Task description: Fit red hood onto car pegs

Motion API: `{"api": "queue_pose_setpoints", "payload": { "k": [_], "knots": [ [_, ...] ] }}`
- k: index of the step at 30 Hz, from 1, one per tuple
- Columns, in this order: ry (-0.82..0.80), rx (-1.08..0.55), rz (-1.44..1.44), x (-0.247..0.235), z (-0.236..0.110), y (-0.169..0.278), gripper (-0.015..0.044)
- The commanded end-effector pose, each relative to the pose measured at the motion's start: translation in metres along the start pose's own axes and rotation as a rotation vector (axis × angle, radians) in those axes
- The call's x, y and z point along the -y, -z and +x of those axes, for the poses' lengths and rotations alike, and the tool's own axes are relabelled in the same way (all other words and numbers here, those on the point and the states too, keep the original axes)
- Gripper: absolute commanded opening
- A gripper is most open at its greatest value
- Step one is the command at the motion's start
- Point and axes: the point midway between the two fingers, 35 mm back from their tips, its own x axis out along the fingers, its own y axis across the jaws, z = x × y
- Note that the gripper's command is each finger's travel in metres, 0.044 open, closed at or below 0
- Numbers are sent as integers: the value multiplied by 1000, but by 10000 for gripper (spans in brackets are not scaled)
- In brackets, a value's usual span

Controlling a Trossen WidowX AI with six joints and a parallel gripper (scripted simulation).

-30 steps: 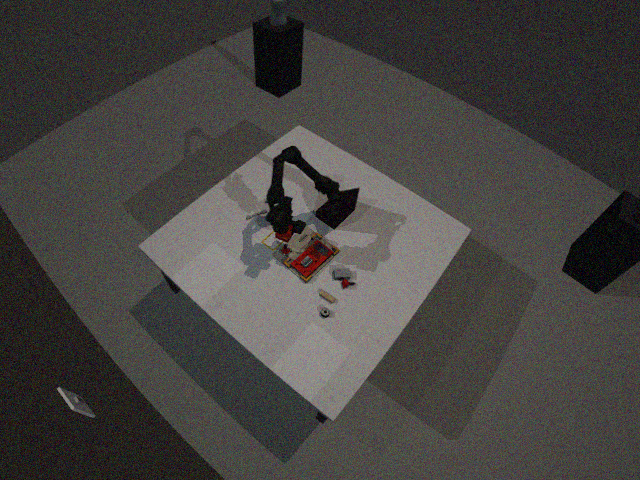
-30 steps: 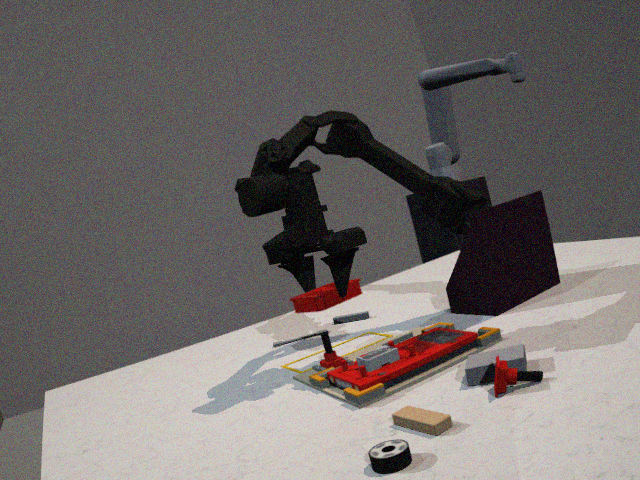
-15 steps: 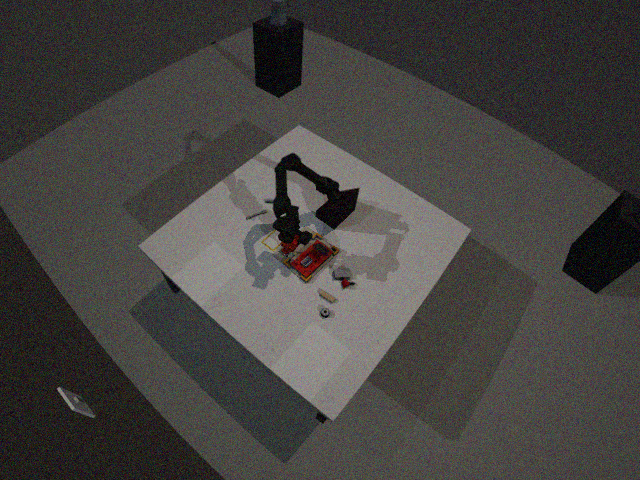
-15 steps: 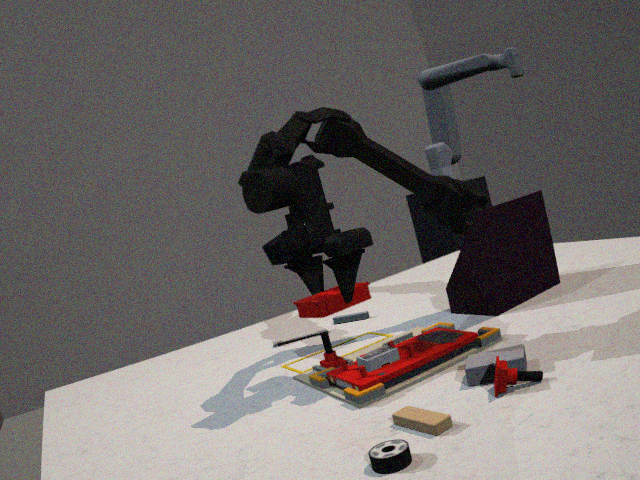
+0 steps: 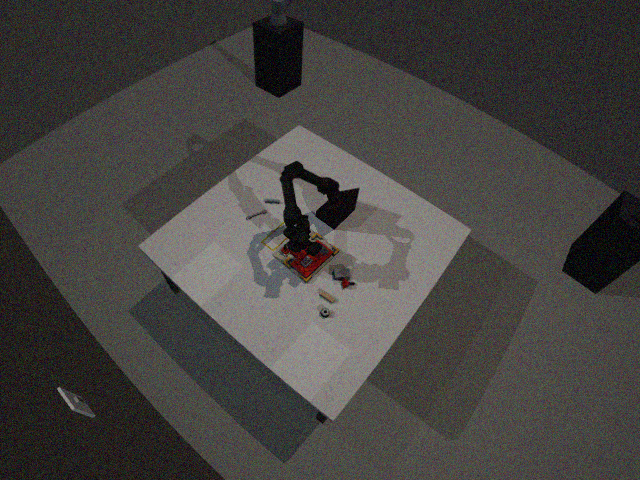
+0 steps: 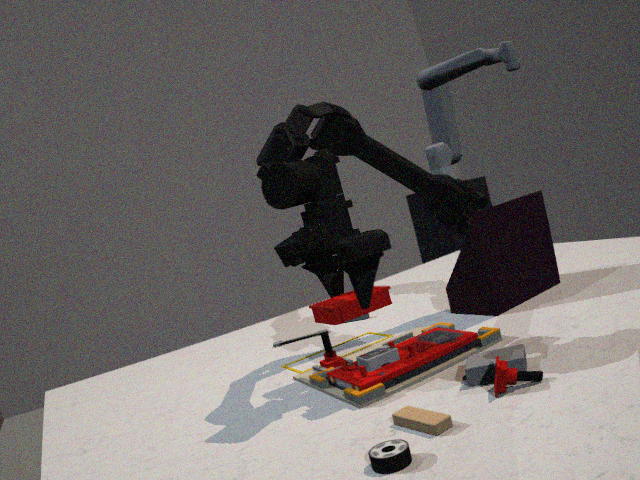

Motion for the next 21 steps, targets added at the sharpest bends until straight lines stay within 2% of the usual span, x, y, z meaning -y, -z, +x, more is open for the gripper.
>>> {"api": "queue_pose_setpoints", "payload": {
  "k": [1, 11, 21],
  "knots": [
    [2, -1, 29, -19, 1, 2, 0],
    [6, 0, 51, -30, 6, 1, 0],
    [7, 0, 51, -33, 51, 3, 0]
  ]
}}
